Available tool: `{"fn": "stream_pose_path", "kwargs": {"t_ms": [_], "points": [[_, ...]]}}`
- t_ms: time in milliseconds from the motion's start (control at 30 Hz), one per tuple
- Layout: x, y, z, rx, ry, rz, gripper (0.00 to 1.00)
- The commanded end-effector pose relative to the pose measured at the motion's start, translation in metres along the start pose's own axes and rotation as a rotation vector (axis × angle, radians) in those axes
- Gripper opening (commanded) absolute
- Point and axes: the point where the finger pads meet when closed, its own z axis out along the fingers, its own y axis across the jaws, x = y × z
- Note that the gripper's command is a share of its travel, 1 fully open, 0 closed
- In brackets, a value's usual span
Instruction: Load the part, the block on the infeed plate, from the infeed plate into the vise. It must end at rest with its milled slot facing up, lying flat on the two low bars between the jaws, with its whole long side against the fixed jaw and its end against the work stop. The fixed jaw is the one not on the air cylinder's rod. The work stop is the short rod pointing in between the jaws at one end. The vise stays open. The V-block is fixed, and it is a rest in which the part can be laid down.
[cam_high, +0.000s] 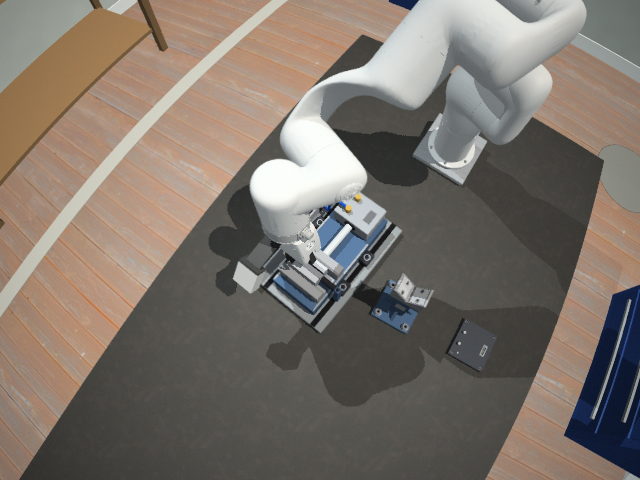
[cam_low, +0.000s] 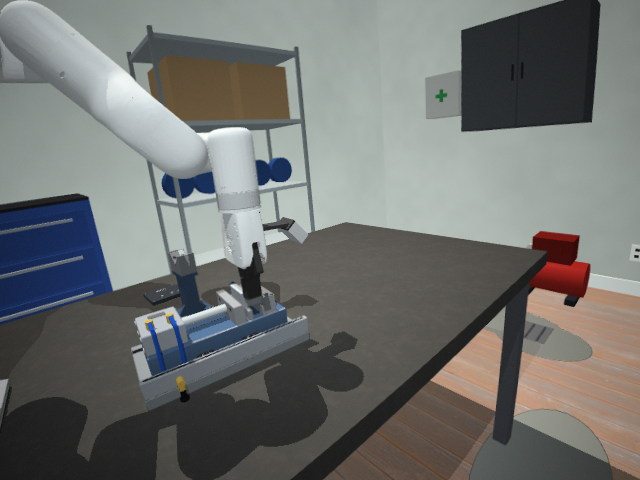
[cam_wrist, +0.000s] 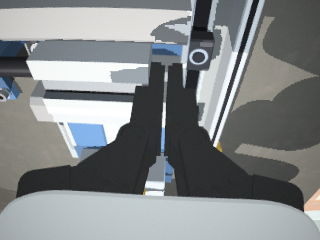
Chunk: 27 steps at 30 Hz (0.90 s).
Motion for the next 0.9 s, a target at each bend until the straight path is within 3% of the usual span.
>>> {"fn": "stream_pose_path", "kwargs": {"t_ms": [0,867], "points": [[0.0014,-0.0009,-0.0016,-0.001,0.004,0.000,0.00],[0.0014,-0.0041,-0.0016,-0.001,0.004,0.000,0.00]]}}
